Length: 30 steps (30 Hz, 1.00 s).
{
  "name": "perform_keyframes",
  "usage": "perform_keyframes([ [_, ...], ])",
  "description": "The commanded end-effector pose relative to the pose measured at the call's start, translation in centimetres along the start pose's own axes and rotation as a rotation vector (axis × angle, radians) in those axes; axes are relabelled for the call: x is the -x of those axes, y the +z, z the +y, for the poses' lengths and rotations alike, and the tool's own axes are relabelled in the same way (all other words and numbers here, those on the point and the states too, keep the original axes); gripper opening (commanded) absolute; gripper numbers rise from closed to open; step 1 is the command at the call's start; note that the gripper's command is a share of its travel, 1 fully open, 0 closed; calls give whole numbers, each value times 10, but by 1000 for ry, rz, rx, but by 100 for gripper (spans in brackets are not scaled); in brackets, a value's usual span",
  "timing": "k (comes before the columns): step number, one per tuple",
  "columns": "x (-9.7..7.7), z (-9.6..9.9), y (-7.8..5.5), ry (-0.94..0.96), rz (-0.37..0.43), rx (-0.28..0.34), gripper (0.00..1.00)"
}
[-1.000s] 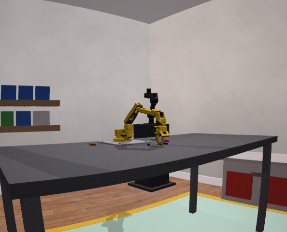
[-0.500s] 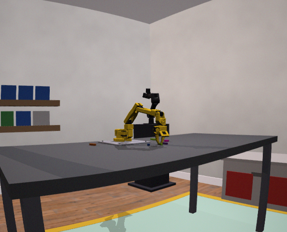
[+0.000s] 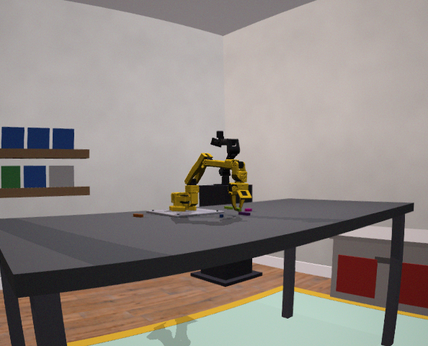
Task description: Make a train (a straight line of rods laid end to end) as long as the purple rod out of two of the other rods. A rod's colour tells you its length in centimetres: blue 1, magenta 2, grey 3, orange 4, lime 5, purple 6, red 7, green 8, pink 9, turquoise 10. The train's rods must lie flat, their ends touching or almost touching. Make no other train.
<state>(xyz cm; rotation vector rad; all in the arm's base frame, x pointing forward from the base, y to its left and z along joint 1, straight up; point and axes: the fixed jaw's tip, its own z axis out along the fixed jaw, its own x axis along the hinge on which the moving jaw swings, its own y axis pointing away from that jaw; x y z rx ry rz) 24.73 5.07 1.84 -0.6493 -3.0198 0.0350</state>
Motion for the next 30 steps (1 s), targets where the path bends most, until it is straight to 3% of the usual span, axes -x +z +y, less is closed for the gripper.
perform_keyframes([
  [1, 2, 0, -10, 1, -19, 15, 0],
  [30, 4, -5, -11, -112, -20, 14, 0],
])
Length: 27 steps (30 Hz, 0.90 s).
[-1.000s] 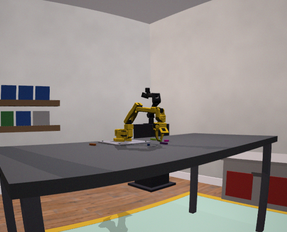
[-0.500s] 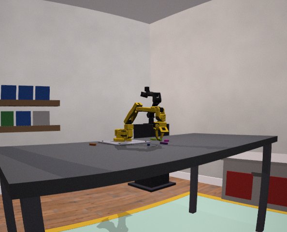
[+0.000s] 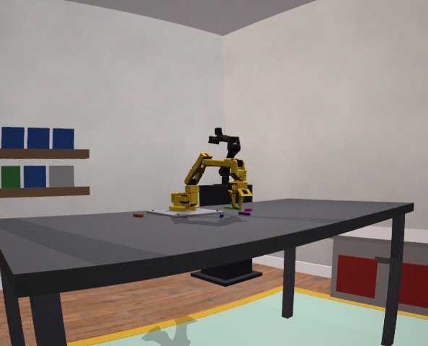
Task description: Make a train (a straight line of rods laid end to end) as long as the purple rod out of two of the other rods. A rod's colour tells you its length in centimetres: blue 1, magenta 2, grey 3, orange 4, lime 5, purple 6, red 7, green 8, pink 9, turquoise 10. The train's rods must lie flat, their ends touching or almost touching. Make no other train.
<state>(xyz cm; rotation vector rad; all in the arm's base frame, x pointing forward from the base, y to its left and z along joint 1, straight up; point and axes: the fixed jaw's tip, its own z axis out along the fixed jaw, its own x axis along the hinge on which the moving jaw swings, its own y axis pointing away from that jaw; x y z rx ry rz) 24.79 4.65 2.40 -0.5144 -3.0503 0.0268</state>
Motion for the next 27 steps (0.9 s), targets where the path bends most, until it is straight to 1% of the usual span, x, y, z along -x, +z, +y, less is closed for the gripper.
perform_keyframes([
  [1, 2, -2, -5, -37, -15, 10, 0],
  [7, 3, -8, -4, -148, -16, 9, 0],
  [14, 4, -16, -4, -320, -16, 9, 0],
  [16, 4, -16, -4, -320, -16, 9, 0],
  [27, 5, -34, -2, -663, -17, 9, 0],
])
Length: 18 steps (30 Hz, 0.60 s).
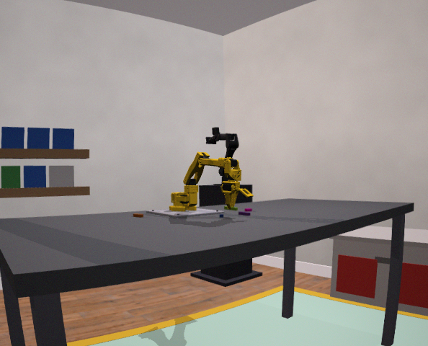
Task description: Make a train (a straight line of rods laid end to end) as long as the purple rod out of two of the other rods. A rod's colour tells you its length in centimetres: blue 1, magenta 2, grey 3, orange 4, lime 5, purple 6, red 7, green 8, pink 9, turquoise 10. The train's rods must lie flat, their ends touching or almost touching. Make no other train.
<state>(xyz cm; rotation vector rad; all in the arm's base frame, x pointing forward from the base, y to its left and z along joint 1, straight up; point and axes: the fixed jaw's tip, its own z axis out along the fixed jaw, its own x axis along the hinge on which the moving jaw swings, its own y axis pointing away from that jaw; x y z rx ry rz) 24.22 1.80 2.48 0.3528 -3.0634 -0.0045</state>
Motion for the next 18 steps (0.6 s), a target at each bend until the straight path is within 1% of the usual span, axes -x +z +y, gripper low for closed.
perform_keyframes([
  [1, -3, -7, -2, -133, -24, -4, 0],
  [4, -6, -12, -1, -237, -24, -5, 0],
  [6, -6, -12, -1, -237, -24, -5, 0],
  [18, -18, -31, 1, -649, -24, -7, 0],
])
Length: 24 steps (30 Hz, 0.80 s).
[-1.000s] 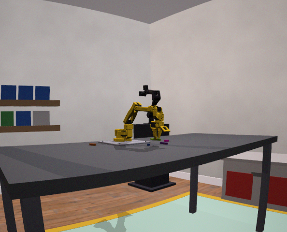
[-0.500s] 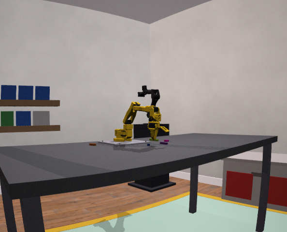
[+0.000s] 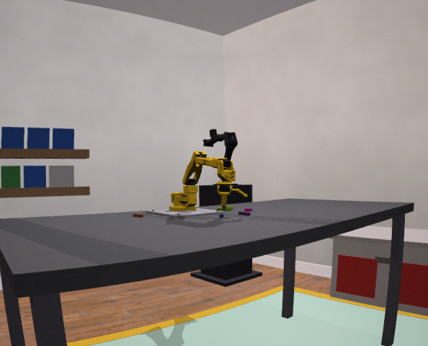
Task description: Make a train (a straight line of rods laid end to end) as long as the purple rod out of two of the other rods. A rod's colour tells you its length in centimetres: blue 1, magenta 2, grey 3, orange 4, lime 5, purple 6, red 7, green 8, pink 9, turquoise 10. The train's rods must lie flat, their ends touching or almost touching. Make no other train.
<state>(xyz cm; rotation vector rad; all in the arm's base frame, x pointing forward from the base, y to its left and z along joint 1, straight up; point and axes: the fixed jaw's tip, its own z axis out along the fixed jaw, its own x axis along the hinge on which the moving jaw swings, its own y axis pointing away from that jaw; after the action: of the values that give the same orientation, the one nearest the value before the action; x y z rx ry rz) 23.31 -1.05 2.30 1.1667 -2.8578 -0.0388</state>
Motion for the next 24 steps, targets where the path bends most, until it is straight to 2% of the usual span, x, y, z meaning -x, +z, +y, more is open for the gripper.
perform_keyframes([
  [1, -7, -4, -2, -135, -18, -19, 0],
  [18, -27, -13, 1, -539, -16, -21, 0],
  [24, -31, -15, 1, -613, -16, -22, 0],
])
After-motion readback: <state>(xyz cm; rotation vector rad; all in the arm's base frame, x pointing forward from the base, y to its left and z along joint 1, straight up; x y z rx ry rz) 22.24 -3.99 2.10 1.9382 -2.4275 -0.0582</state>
